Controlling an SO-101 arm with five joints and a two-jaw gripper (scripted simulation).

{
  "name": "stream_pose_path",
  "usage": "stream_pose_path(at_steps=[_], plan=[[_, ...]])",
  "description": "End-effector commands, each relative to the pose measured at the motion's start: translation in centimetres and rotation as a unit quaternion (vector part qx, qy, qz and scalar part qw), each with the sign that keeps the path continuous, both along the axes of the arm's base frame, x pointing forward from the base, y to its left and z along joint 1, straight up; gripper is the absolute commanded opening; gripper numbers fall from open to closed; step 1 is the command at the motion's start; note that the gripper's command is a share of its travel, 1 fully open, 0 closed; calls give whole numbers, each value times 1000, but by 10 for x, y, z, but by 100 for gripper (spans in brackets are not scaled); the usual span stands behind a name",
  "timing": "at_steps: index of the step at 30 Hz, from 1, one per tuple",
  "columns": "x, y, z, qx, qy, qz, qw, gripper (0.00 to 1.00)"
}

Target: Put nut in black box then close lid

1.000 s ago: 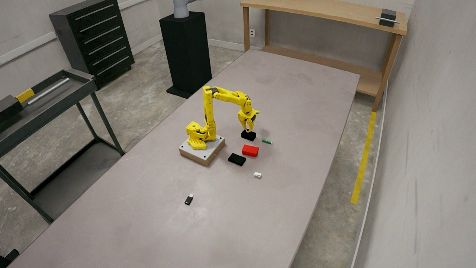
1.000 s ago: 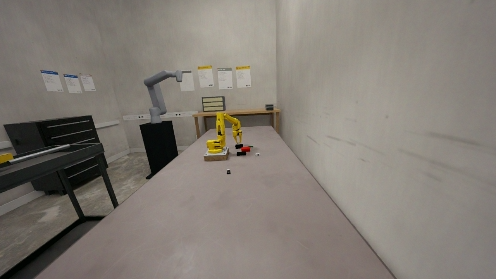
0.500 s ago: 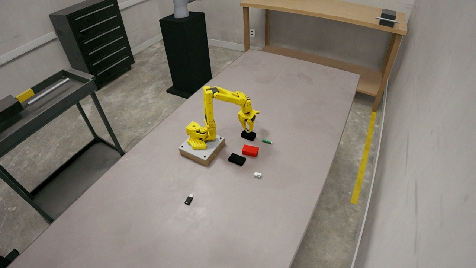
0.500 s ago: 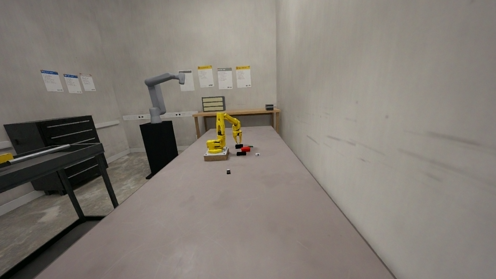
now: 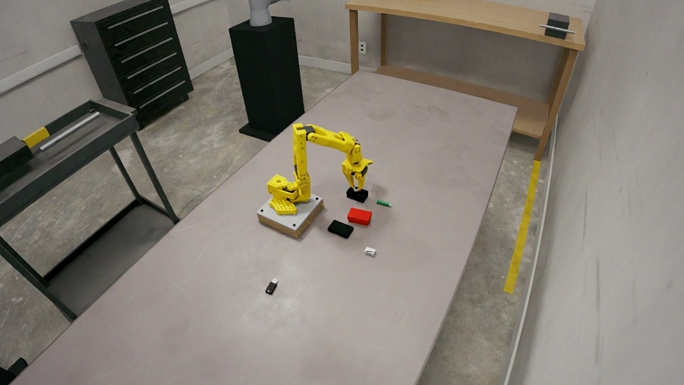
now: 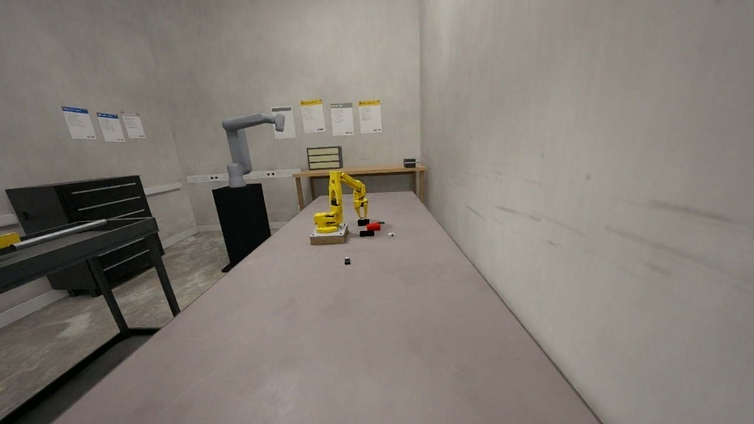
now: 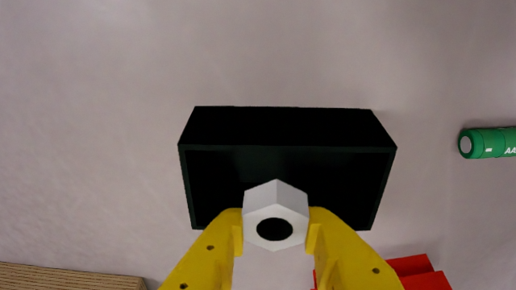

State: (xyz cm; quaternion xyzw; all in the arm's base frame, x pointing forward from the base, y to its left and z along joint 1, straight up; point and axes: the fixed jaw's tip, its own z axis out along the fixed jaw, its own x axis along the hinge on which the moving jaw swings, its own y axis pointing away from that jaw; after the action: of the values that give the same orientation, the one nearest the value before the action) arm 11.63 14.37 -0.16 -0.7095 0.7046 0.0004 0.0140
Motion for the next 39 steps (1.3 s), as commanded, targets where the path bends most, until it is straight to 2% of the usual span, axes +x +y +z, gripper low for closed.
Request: stream_pose_path(at_steps=[1,39], plan=[[-4,-2,-5,-9,9,0,1000,7],[-4,-2,-10,-9,9,0,1000,7]])
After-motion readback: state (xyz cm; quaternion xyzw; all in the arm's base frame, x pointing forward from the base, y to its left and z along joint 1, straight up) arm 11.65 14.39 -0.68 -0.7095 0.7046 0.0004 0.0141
